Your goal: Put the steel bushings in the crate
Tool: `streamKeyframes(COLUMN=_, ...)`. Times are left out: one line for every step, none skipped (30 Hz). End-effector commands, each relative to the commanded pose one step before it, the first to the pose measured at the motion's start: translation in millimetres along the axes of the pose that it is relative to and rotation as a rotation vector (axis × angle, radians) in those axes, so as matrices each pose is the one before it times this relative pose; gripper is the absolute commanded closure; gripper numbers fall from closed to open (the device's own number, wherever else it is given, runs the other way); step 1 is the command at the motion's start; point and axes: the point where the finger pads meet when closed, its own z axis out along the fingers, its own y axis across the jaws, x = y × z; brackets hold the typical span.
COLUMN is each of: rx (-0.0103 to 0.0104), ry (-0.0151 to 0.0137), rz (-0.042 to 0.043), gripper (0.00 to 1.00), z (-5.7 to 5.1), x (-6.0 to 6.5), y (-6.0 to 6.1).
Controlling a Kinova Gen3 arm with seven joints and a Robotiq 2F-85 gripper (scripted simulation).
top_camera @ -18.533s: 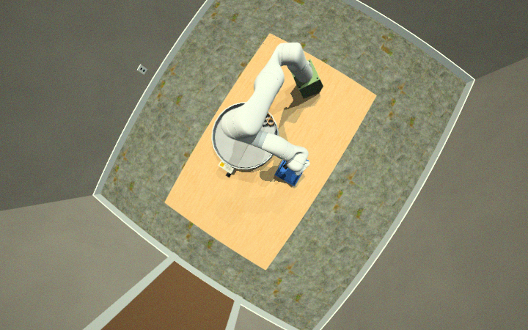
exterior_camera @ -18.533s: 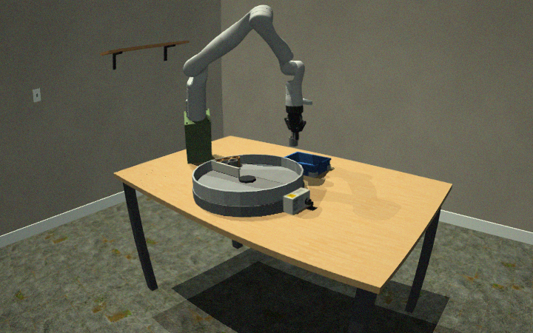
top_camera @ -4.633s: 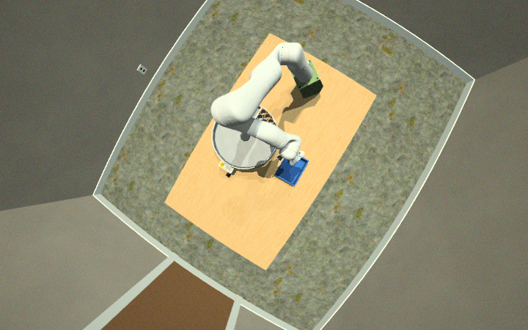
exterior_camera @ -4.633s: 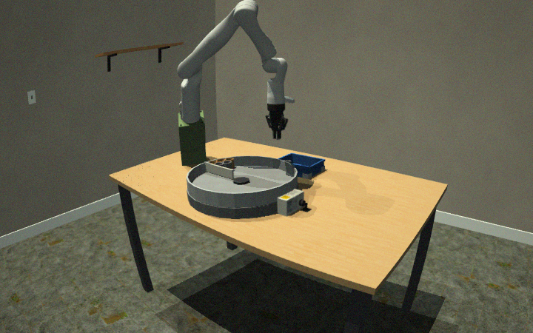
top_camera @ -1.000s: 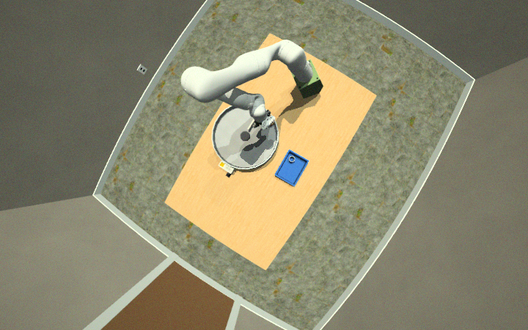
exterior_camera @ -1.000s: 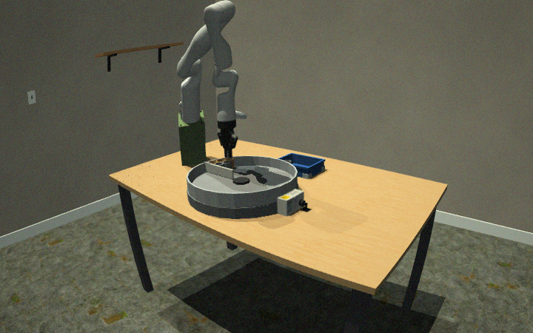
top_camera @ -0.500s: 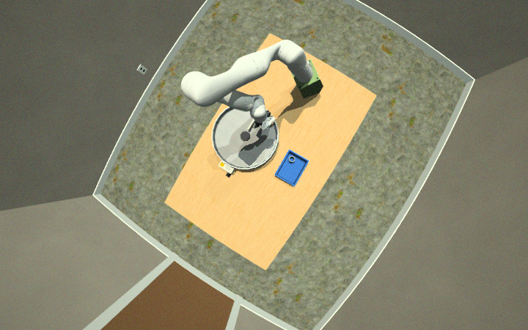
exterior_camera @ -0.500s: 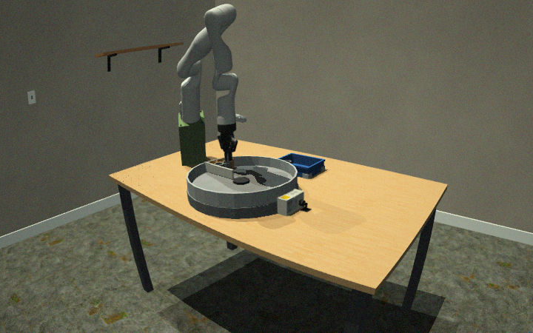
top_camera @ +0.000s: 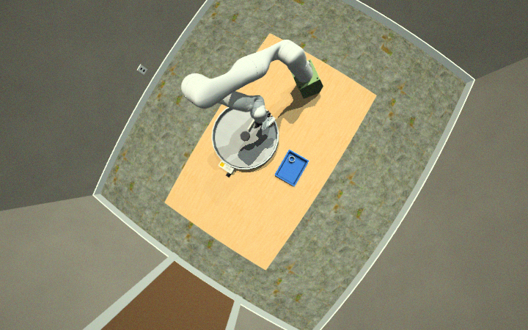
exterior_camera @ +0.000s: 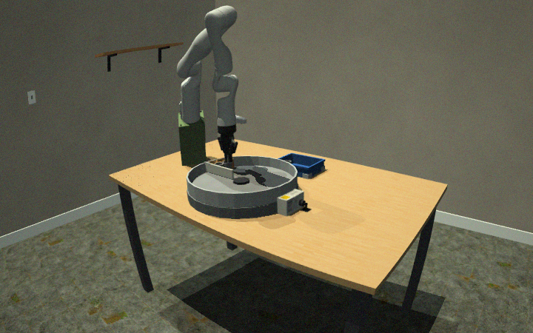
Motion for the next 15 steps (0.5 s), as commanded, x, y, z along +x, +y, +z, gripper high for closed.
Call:
streamKeyframes(rx=-0.00017, ry=0.00012, rz=-0.0001, gripper=0.82, z=-0.11, x=0.05, y=0.01)
streamKeyframes(rx=0.0, ry=0.0, rz=0.0, gripper=0.82, z=0.0, x=0.0, y=0.0)
streamKeyframes(rx=0.0, ry=0.0, rz=0.0, gripper=0.82, z=0.0, x=0.0, y=0.0)
streamKeyframes(rx=-0.00015, ry=0.0, rz=0.00002, gripper=0.82, z=1.16, x=-0.01, y=0.06)
streamKeyframes(rx=0.00017, ry=-0.00003, rz=0.00001, gripper=0.82, z=1.24, x=-0.01, y=-0.07)
streamKeyframes(rx=0.00017, ry=-0.00003, rz=0.00001, gripper=0.82, z=1.24, x=-0.01, y=-0.07)
streamKeyframes(rx=0.00017, ry=-0.00003, rz=0.00001, gripper=0.82, z=1.24, x=-0.01, y=-0.07)
streamKeyframes(rx=0.00017, ry=-0.00003, rz=0.00001, gripper=0.82, z=1.24, x=-0.01, y=-0.07)
streamKeyframes(rx=0.0, ry=0.0, rz=0.0, gripper=0.82, z=0.0, x=0.0, y=0.0)
streamKeyframes(rx=0.0, ry=0.0, rz=0.0, gripper=0.82, z=0.0, x=0.0, y=0.0)
streamKeyframes(rx=0.0, ry=0.0, rz=0.0, gripper=0.82, z=0.0, x=0.0, y=0.0)
streamKeyframes(rx=0.0, ry=0.0, rz=0.0, gripper=0.82, z=0.0, x=0.0, y=0.0)
streamKeyframes(rx=0.0, ry=0.0, rz=0.0, gripper=0.82, z=0.0, x=0.0, y=0.0)
streamKeyframes(rx=0.0, ry=0.0, rz=0.0, gripper=0.82, z=0.0, x=0.0, y=0.0)
streamKeyframes(rx=0.0, ry=0.0, rz=0.0, gripper=0.82, z=0.0, x=0.0, y=0.0)
